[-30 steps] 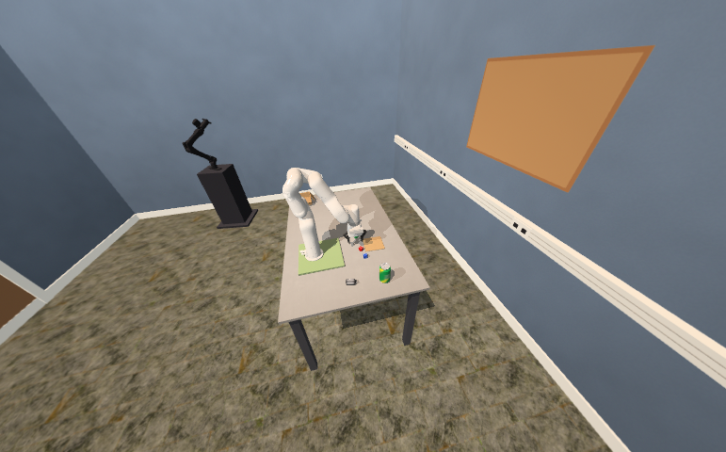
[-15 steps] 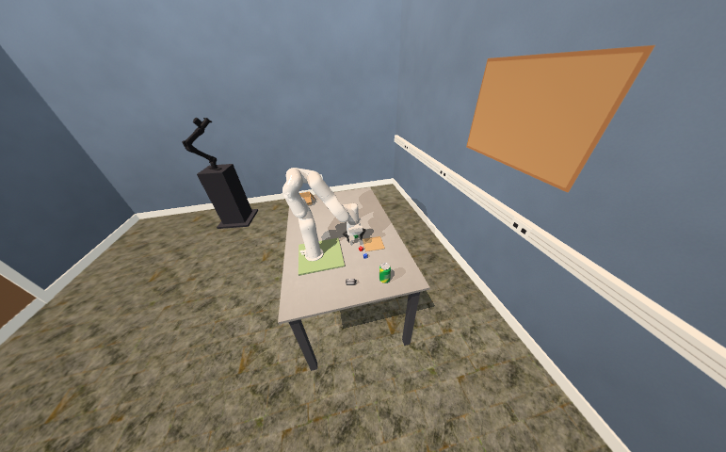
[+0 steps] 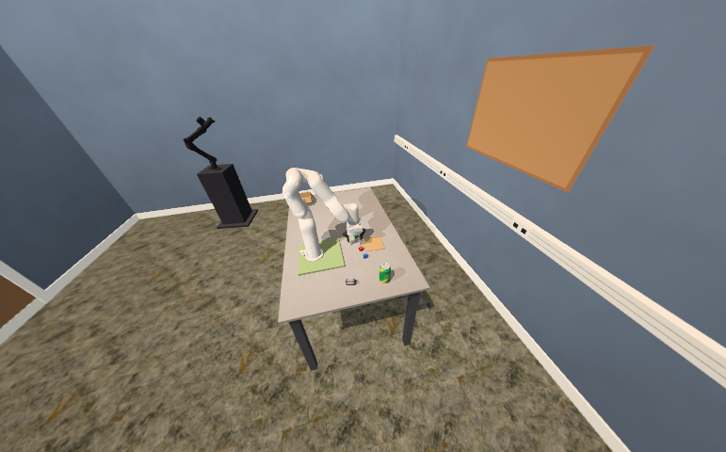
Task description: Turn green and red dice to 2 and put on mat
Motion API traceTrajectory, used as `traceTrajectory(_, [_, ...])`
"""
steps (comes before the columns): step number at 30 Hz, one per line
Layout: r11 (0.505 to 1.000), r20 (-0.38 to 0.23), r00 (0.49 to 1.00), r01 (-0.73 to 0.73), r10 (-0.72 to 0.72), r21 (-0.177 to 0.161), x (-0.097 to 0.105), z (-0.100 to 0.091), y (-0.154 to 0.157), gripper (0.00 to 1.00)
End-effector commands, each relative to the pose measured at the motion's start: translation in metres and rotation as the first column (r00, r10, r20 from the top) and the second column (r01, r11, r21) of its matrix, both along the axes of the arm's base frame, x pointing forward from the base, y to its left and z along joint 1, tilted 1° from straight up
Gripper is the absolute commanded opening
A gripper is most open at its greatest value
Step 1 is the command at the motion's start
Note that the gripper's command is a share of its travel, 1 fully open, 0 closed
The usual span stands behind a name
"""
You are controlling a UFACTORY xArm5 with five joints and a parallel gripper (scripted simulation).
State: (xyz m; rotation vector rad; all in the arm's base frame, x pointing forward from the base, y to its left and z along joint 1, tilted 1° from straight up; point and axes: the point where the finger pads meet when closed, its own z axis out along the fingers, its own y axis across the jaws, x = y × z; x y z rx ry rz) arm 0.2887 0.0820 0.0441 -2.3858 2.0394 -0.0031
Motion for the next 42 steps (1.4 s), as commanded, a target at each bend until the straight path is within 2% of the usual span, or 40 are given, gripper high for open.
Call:
traceTrajectory(1, [1.0,0.003,1.0,0.0,0.0,0.001,0.001,0.001,0.0,1.0])
traceTrajectory(20, [1.0,0.003,1.0,0.0,0.0,0.001,0.0,0.001,0.007,1.0])
traceTrajectory(25, [1.0,0.002,1.0,0.0,0.0,0.001,-0.005,0.001,0.033,1.0])
traceTrajectory(31, [1.0,0.002,1.0,0.0,0.0,0.002,-0.015,0.001,0.083,1.0])
traceTrajectory(33, [1.0,0.002,1.0,0.0,0.0,0.002,-0.015,0.001,0.083,1.0])
traceTrajectory(38, [1.0,0.001,1.0,0.0,0.0,0.002,-0.022,0.001,0.124,1.0])
traceTrajectory(42, [1.0,0.001,1.0,0.0,0.0,0.002,-0.026,0.001,0.144,1.0])
